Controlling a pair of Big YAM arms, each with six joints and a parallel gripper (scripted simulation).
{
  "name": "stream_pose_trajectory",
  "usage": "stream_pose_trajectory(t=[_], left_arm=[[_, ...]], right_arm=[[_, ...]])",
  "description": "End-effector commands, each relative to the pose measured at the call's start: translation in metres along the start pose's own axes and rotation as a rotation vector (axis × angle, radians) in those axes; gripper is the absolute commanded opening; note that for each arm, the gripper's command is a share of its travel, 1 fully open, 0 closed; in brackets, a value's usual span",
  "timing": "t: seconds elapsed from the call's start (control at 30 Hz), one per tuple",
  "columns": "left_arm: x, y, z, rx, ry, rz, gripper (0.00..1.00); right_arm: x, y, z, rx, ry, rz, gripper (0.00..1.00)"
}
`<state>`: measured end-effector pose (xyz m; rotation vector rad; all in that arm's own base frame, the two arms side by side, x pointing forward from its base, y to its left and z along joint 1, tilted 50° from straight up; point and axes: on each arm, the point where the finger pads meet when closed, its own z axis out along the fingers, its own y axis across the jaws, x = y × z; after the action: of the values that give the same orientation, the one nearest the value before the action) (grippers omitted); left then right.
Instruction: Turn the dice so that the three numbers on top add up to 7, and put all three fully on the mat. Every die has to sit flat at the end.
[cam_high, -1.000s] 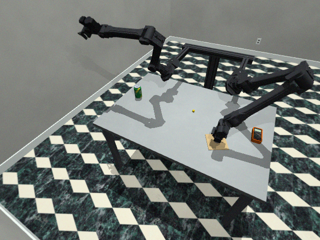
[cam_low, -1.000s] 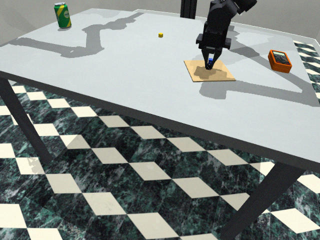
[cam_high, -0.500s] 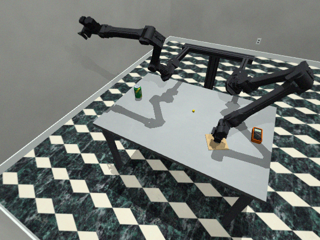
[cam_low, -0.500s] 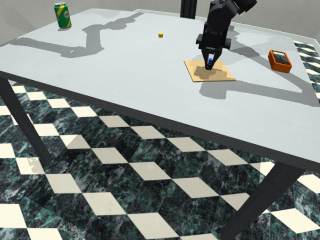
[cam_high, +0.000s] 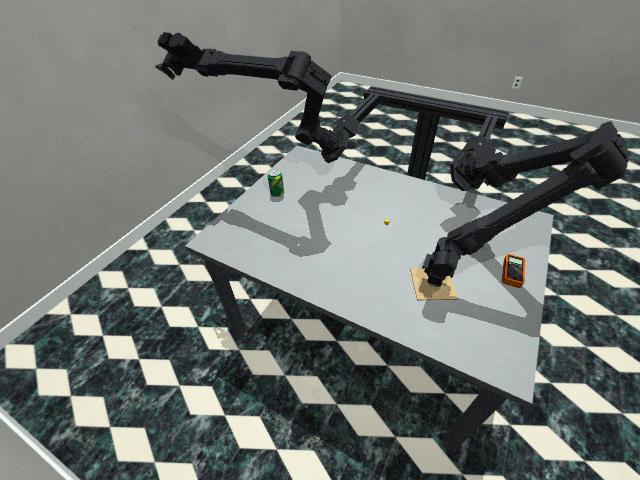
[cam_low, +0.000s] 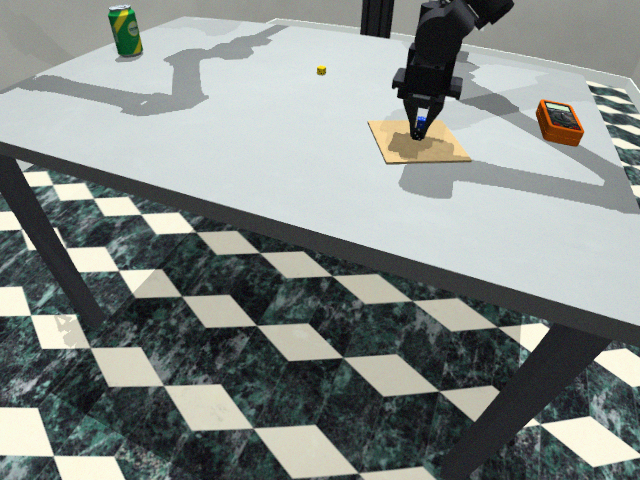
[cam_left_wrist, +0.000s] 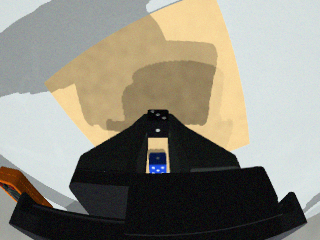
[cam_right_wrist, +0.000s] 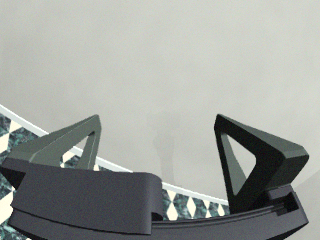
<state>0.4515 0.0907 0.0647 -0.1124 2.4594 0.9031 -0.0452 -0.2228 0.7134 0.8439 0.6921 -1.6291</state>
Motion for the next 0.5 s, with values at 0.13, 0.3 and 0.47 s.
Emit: stream_pose_trajectory(t=[0.13,0.3,0.47], left_arm=[[-0.0090,0.0055,0.0048,-0.006,-0.006,-0.014,0.11],[-0.0100,0.0061,0.0049,-0.006,-0.007,-0.014,0.11],[-0.0064,0.0051,0.0051,-0.005,-0.003,-0.009,0.11]], right_arm=[[-0.0416,-0.0046,-0.0033,0.011,-0.063,0.000,1.00],[-0.0416,-0.0046,-0.0033,0.011,-0.063,0.000,1.00],[-0.0416,-0.0046,-0.0033,0.011,-0.063,0.000,1.00]])
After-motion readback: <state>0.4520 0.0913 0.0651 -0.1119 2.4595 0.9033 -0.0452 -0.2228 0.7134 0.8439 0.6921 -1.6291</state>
